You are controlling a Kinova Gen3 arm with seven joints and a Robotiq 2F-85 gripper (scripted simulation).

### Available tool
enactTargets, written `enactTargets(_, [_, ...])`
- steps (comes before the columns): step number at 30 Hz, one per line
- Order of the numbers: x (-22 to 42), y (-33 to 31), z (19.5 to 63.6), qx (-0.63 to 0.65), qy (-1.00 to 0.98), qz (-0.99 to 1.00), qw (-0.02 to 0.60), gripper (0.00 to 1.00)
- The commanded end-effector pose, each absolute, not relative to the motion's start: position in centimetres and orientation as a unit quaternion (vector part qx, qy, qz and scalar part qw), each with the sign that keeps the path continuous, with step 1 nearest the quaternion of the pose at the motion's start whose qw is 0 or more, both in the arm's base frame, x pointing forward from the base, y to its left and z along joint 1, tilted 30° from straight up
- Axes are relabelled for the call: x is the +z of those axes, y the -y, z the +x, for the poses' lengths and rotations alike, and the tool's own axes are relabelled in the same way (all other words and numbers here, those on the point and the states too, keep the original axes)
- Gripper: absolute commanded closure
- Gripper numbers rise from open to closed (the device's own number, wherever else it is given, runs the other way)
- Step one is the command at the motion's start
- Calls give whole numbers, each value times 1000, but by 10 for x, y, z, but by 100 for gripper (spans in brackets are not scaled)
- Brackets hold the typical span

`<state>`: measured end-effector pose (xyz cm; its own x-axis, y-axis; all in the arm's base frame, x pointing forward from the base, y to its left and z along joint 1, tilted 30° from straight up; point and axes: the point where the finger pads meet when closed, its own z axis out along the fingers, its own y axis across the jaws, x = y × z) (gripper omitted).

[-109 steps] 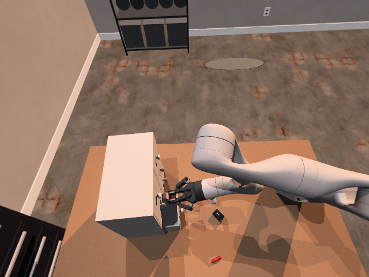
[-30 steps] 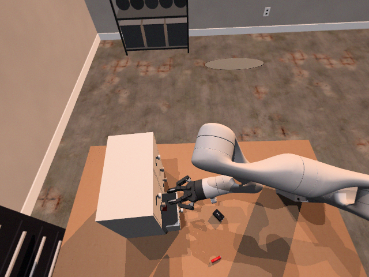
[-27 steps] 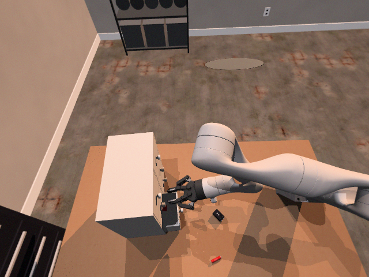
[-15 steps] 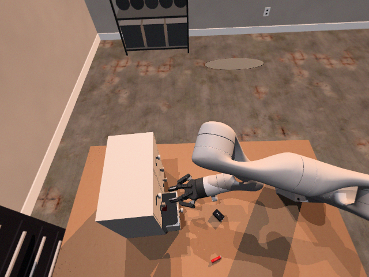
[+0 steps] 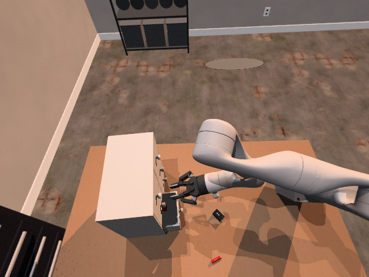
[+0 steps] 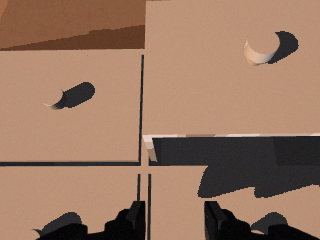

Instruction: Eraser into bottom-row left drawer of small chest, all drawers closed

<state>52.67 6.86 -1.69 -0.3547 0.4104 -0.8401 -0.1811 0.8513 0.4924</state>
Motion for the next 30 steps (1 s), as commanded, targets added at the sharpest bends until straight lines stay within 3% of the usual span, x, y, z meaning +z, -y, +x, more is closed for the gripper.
enactTargets(1, [-19, -63, 525, 261, -780, 75, 563, 62])
enactTargets(30, [-38, -27, 509, 261, -780, 75, 563, 62])
